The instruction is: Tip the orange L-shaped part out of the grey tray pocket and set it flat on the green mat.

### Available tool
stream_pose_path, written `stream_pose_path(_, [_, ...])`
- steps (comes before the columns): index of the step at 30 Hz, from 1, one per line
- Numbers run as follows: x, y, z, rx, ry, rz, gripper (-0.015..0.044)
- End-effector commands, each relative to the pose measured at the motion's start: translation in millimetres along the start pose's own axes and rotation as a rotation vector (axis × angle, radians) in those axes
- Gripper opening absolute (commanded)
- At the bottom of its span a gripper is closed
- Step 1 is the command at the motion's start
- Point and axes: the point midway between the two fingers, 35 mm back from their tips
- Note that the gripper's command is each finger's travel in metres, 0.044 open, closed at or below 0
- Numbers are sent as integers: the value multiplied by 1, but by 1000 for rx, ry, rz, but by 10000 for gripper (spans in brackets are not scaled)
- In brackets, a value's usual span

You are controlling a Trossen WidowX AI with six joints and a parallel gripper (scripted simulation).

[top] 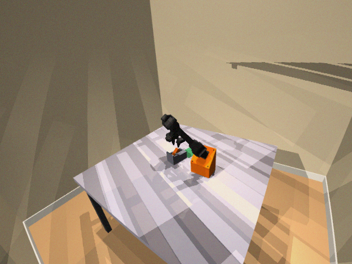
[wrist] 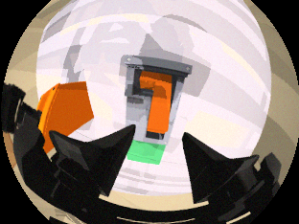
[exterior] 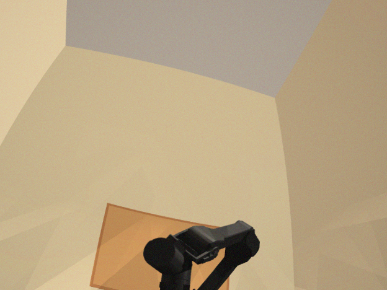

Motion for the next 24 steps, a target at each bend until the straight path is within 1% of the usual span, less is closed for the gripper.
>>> stream_pose_path(1, [1, -7, 0, 3, -9, -5, 280])
stream_pose_path(24, [1, -42, 0, 3, -9, -6, 280])
Point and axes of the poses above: the point midway between the two fingers, 35 mm back from their tips, its own y axis back along the fingers, its own z axis across the jaws, x = y × z, and after that the axes turned 11 degrees about y, right-handed
